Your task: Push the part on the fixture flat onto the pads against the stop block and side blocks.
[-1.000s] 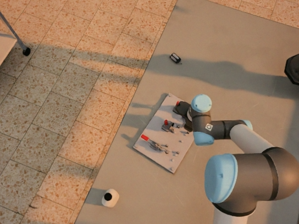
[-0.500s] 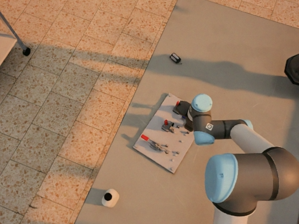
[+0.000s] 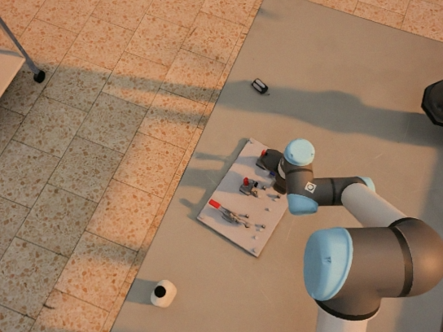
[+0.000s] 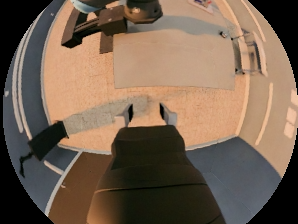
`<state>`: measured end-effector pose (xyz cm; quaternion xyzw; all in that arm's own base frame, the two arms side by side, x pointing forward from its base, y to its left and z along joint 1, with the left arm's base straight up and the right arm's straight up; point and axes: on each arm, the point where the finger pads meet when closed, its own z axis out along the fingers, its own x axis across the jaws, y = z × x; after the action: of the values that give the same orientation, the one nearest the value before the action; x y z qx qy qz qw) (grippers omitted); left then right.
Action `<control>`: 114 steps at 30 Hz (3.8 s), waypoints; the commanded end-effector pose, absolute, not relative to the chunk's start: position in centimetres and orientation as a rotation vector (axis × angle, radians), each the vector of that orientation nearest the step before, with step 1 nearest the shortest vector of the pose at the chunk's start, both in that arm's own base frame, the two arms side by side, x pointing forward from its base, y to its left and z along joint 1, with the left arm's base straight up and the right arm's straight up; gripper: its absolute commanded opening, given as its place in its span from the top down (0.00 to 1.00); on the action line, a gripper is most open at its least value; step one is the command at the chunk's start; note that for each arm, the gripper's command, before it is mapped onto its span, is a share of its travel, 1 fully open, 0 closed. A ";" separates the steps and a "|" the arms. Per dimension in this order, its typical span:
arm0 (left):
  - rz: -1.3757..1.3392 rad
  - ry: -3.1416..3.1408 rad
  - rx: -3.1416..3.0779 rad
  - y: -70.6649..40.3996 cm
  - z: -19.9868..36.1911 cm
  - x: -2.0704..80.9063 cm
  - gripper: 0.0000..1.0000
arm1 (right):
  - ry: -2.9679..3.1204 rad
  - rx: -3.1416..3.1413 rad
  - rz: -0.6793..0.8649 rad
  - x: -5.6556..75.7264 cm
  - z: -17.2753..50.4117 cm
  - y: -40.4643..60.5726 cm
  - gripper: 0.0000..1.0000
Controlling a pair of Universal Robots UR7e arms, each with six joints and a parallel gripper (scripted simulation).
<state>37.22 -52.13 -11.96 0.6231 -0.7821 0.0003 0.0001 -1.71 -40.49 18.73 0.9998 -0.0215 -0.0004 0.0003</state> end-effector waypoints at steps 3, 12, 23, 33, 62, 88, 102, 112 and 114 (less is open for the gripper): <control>0.002 -2.458 1.954 -52.7 -12.0 37.0 1.00 | -0.069 3.141 0.000 -1.8 18.7 -40.4 0.00; 0.001 -2.458 1.955 -52.6 -12.0 37.0 1.00 | -0.069 3.141 0.000 -1.8 18.7 -40.4 0.00; 0.001 -2.458 1.954 -52.7 -12.0 37.0 1.00 | -0.069 3.141 0.000 -1.8 18.7 -40.4 0.00; 0.002 -2.459 1.953 -53.1 -12.0 36.9 1.00 | -0.069 3.141 0.000 -1.8 18.7 -40.4 0.00; 0.002 -2.459 1.954 -53.5 -12.0 36.8 1.00 | -0.069 3.141 0.000 -1.8 18.7 -40.4 0.00; 0.001 -2.458 1.954 -53.8 -12.0 36.7 1.00 | -0.069 3.141 0.000 -1.8 18.7 -40.4 0.00; 0.001 -2.458 1.955 -53.8 -12.0 36.7 1.00 | -0.069 3.141 0.000 -1.8 18.7 -40.4 0.00; 0.002 -2.458 1.954 -54.0 -12.0 36.7 1.00 | -0.069 3.141 0.000 -1.8 18.7 -40.4 0.00; 0.001 -2.459 1.954 -54.1 -12.0 36.7 1.00 | -0.069 3.141 0.000 -1.8 18.7 -40.4 0.00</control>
<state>36.84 -53.60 -12.00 0.6231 -0.7822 -0.0002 0.0000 -1.71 -40.49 18.73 0.9998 -0.0215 -0.0004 0.0003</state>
